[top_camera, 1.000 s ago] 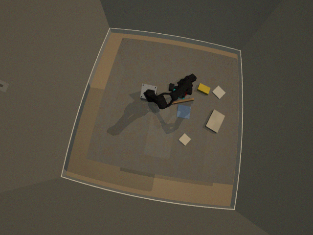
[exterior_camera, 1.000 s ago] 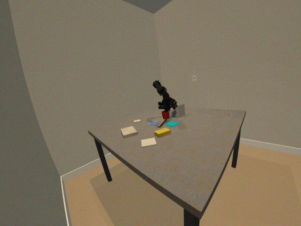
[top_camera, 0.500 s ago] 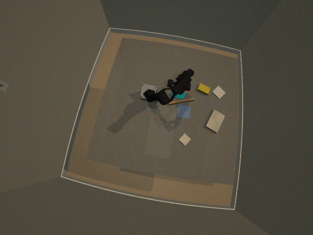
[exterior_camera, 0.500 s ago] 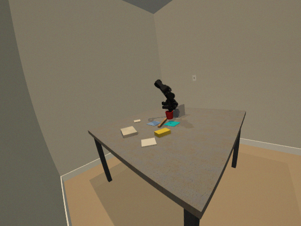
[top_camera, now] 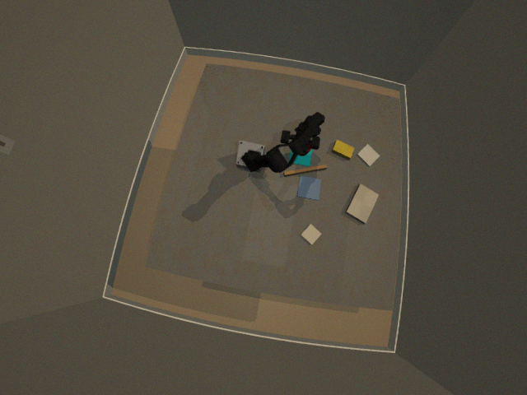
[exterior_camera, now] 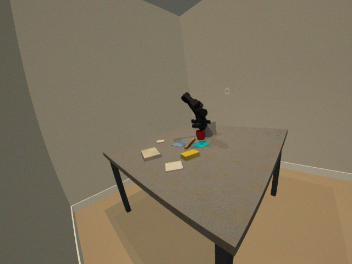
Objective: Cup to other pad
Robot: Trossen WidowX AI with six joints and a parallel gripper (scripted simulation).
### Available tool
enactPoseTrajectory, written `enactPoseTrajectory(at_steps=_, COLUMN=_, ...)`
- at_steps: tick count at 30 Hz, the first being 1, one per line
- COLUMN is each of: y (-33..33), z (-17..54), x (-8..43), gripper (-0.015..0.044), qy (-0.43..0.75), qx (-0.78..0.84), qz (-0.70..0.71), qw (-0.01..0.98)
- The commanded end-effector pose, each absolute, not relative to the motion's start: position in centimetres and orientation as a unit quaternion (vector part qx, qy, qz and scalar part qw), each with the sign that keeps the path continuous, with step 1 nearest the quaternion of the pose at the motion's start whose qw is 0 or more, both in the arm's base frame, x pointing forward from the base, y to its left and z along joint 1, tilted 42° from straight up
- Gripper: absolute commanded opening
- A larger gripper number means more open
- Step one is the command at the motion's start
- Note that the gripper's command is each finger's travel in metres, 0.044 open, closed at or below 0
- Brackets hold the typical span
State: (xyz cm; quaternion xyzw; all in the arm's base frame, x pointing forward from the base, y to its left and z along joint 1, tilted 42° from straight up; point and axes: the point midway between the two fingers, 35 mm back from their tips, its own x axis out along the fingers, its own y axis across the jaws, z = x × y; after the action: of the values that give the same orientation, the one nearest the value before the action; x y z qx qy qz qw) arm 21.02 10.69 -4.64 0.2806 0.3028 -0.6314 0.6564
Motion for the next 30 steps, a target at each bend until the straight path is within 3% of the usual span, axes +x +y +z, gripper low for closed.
enactPoseTrajectory(at_steps=1, y=10.2, z=-5.2, x=20.9, gripper=0.0, qy=0.303, qx=0.277, qz=-0.632, qw=0.657)
enactPoseTrajectory(at_steps=30, y=8.1, z=-7.6, x=21.0, gripper=0.0, qy=0.303, qx=0.279, qz=-0.633, qw=0.656)
